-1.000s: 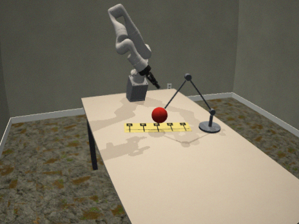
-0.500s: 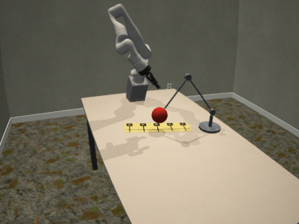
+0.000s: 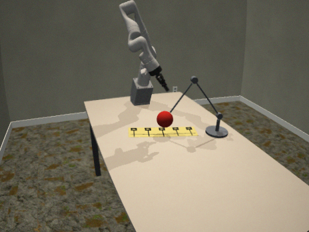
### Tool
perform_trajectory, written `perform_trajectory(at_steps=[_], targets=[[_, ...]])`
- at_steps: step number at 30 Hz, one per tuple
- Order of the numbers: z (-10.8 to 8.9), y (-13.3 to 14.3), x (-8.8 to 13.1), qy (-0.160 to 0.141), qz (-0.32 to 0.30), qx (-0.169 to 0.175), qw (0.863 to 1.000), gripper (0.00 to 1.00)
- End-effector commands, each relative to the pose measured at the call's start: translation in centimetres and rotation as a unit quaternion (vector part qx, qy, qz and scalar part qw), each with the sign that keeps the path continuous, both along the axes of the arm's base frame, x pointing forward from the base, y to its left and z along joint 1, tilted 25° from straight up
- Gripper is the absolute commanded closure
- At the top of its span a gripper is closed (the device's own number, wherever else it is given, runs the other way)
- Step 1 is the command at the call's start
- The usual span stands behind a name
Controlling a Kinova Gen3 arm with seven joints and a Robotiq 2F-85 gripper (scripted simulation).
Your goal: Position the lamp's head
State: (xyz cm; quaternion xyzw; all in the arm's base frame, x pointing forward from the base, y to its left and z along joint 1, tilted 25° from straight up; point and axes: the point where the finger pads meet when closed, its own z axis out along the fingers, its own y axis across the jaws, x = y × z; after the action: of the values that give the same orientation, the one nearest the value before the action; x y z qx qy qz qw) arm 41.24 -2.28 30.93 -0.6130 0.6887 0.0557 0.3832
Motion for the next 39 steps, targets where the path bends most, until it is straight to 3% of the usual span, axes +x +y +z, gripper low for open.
perform_trajectory(at_steps=[1,4,21,39], targets=[[-0.1,0.2,-0.1,0.005,-0.015,-0.032,0.999,0.00],[0.1,0.7,0.0,0.009,-0.029,-0.050,0.998,0.00],[-2.8,2.8,1.9,0.007,-0.022,-0.039,0.999,0.00],[-5.8,3.2,3.7,0.008,-0.038,-0.048,0.998,0.00]])
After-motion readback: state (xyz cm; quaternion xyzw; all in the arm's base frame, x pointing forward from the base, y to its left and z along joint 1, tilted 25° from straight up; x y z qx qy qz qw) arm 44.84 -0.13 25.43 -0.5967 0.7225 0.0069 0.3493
